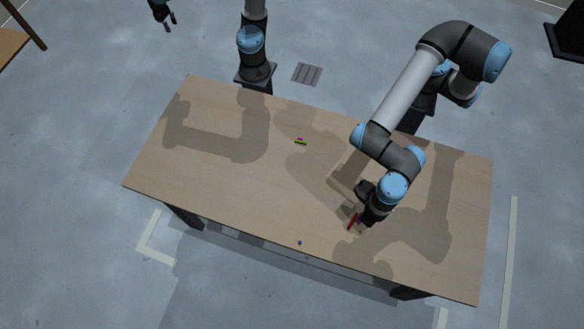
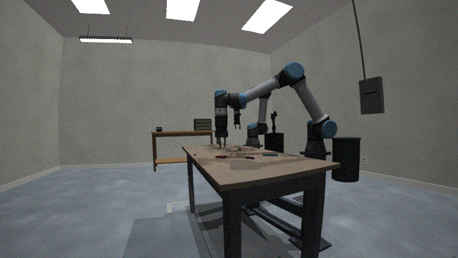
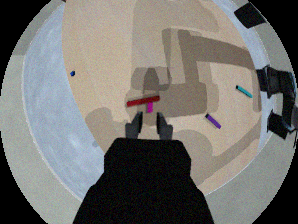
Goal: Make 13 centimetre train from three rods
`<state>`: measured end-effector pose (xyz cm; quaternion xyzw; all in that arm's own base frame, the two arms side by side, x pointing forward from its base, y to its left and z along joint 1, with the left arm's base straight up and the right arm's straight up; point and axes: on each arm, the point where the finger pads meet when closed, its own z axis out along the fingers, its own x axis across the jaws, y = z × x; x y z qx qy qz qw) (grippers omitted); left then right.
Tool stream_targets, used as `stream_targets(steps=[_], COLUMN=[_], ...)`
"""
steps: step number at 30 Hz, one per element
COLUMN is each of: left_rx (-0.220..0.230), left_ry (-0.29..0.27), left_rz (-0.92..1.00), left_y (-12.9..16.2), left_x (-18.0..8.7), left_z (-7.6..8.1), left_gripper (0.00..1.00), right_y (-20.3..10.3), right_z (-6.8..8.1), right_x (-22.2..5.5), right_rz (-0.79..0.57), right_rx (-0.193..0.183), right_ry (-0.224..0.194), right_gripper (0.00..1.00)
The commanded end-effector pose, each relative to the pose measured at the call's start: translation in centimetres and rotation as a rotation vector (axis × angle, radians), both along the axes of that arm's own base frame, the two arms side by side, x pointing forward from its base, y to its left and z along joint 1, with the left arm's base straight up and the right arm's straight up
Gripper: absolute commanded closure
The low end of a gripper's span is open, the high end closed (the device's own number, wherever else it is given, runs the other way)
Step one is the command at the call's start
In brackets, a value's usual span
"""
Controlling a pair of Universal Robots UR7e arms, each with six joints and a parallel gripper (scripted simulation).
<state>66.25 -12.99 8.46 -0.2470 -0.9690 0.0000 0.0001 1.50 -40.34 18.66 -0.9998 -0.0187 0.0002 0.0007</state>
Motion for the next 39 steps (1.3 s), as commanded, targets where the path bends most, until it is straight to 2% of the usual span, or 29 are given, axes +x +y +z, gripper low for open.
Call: stream_targets(steps=[1,31,39], left_rx=[-0.001,-0.001,-0.001], left_ry=[-0.002,-0.002,-0.002], left_rz=[0.000,0.000,0.000], left_y=[0.0,0.0,0.0], left_x=[0.0,0.0,0.0], left_z=[-0.1,-3.9,-4.5], left_gripper=[0.46,0.46,0.46], right_y=[0.0,0.0,0.0], right_z=[0.0,0.0,0.0], right_x=[0.0,0.0,0.0], right_rz=[0.000,0.000,0.000], right_rx=[-0.001,-0.001,-0.001], right_ry=[0.000,0.000,0.000], right_gripper=[0.00,0.00,0.00])
